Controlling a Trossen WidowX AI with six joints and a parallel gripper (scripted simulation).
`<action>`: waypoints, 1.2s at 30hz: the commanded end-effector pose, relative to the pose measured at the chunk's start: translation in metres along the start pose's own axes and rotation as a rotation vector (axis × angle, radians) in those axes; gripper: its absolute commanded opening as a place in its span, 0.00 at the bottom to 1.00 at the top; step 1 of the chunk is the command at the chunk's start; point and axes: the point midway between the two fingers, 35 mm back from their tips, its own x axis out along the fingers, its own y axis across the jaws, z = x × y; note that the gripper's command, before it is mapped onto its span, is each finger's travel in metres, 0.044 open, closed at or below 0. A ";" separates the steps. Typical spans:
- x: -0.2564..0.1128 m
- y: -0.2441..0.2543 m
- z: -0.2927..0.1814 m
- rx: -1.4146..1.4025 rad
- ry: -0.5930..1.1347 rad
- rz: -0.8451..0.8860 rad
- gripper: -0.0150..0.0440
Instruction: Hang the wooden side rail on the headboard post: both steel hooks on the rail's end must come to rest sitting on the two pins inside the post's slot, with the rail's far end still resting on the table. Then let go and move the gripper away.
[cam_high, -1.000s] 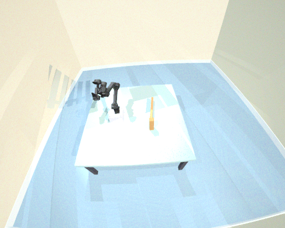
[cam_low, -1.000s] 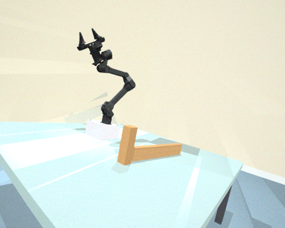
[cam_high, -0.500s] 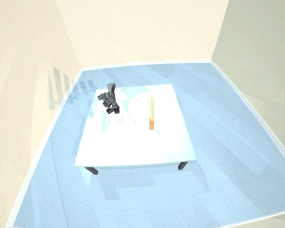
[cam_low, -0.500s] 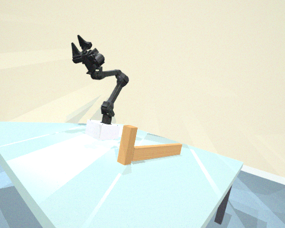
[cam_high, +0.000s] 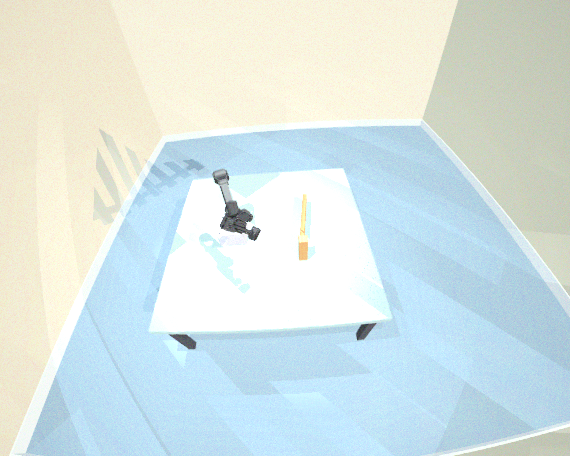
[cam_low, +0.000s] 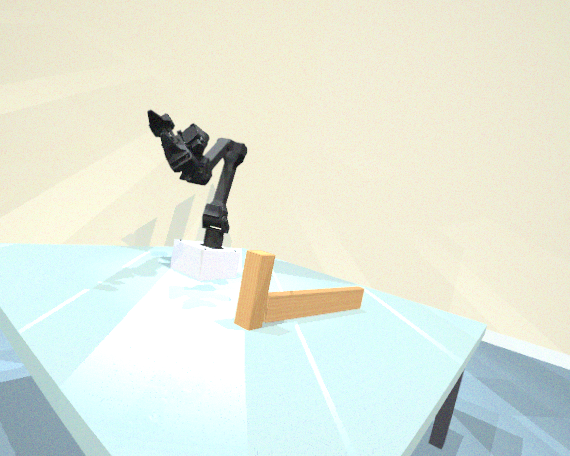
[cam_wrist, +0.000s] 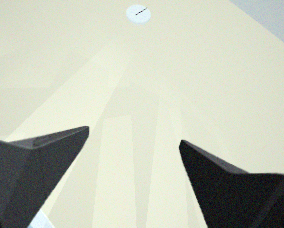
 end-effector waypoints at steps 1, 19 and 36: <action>-0.010 0.051 -0.007 0.142 0.021 0.103 1.00; -0.116 0.242 -0.004 0.637 0.187 0.571 1.00; -0.264 0.327 -0.002 0.889 0.475 0.939 1.00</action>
